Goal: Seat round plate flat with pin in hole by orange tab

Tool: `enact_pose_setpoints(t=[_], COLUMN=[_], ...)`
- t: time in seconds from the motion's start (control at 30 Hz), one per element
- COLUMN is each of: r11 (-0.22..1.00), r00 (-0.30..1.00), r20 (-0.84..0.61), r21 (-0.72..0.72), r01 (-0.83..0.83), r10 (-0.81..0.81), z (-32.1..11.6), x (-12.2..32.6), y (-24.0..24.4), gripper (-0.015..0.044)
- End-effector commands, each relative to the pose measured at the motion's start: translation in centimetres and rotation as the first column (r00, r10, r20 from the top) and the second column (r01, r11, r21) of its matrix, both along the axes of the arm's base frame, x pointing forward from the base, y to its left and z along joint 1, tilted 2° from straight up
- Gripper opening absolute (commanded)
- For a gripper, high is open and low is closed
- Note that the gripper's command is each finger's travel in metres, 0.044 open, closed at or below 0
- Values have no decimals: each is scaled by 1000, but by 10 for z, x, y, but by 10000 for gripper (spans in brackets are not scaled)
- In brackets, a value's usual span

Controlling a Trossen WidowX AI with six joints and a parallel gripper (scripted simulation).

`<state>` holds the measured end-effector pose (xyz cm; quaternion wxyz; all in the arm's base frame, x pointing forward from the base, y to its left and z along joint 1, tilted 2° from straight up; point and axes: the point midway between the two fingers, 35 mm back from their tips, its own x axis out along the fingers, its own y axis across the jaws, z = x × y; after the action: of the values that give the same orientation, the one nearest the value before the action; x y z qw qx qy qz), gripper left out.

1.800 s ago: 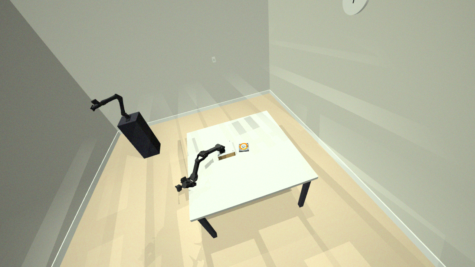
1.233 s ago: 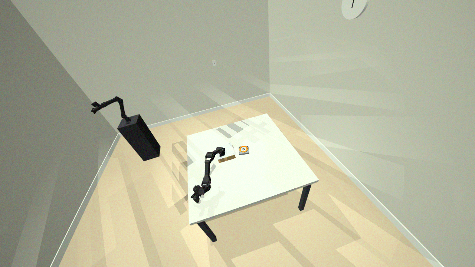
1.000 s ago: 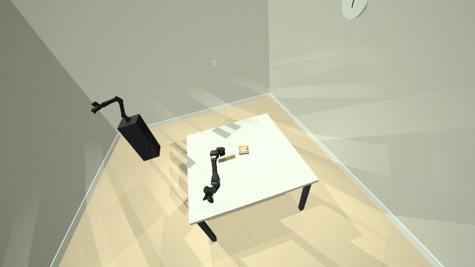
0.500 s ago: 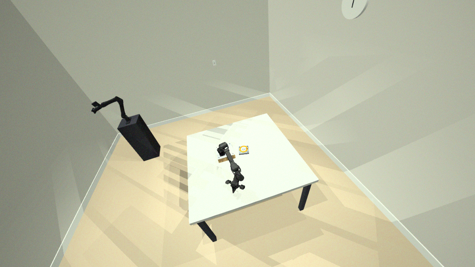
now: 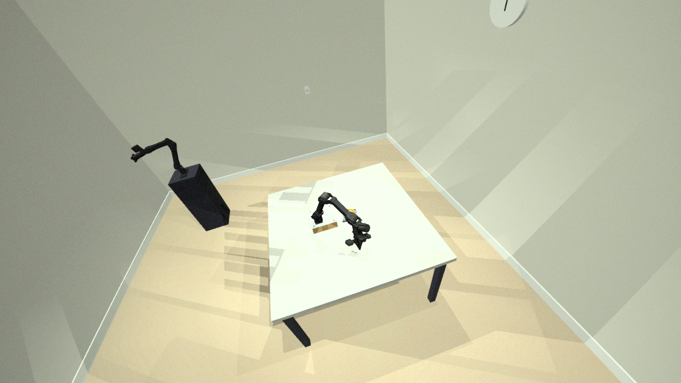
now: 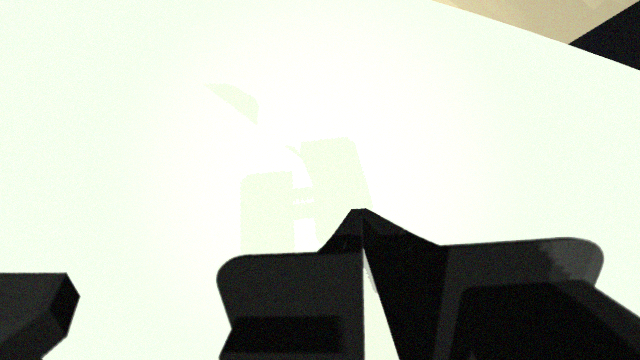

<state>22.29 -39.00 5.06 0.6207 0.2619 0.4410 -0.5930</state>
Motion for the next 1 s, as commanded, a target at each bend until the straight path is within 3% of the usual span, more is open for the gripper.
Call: enact_pose_setpoints(t=[0.0, 0.13, 0.3, 0.37, 0.57, 0.83, 0.97], r11=[968, 902, 670, 632, 254, 208, 208], r00=[972, 914, 703, 668, 318, 274, 274], r20=[-21, -27, -10, -5, 61, 72, 72], r21=[101, 172, 313, 330, 465, 478, 478], r01=[-230, -395, -673, -701, -848, -853, -853], r10=[233, 406, 711, 744, 946, 959, 959], z=[-1, 0, 4, 4, 11, 11, -11], x=[43, 69, 97, 98, 87, 88, 90], y=[60, 108, 213, 226, 340, 355, 355], gripper=[0, 0, 0, 0, 0, 0, 0])
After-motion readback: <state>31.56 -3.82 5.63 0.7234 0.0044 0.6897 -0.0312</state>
